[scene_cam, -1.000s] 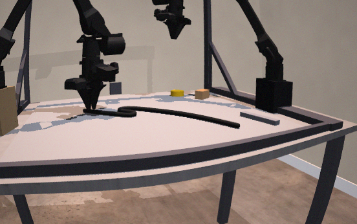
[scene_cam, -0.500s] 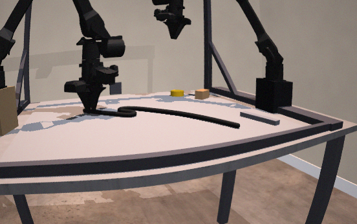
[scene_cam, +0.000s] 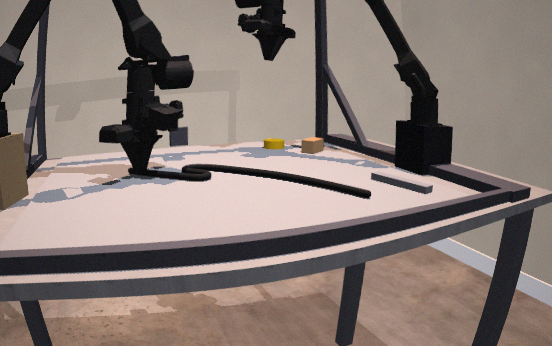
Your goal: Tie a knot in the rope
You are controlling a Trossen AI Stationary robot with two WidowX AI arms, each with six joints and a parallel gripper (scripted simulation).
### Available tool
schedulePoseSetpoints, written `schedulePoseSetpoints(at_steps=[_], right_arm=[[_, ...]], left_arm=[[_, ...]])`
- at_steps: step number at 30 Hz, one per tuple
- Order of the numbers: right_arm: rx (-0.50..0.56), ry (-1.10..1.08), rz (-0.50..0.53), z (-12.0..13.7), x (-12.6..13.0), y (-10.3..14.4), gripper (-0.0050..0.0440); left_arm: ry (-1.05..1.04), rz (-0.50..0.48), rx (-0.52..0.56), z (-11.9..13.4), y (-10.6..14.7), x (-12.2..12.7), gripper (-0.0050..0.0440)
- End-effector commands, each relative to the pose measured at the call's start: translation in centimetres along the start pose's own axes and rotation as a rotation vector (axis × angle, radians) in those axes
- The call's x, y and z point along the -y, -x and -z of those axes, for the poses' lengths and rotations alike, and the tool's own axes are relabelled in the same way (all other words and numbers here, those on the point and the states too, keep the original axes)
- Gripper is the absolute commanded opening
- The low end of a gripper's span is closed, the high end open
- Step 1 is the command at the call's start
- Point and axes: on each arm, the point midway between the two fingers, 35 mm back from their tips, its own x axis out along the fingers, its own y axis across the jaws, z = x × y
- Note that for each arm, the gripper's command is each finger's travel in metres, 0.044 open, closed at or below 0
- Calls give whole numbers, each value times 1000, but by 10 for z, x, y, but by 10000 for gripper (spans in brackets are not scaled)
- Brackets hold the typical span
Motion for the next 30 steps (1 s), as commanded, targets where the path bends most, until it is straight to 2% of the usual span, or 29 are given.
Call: schedulePoseSetpoints(at_steps=[1, 13, 20, 26, 30], right_arm=[[15, -4, -19, -3, -5, 6, 45], [15, -4, -19, -3, -5, 6, 45], [15, -4, -19, -3, -4, 34, 45], [15, -4, -19, -3, -4, 38, 45], [16, -4, -20, -3, -4, 56, 45]], left_arm=[[-4, -3, 27, -1, 10, -1, 100], [-4, -3, 27, -1, 10, -1, 100], [-4, -3, 27, -1, 10, -1, 100], [-4, -3, 27, -1, 10, -1, 100], [-4, -3, 27, -1, 10, -1, 100]])
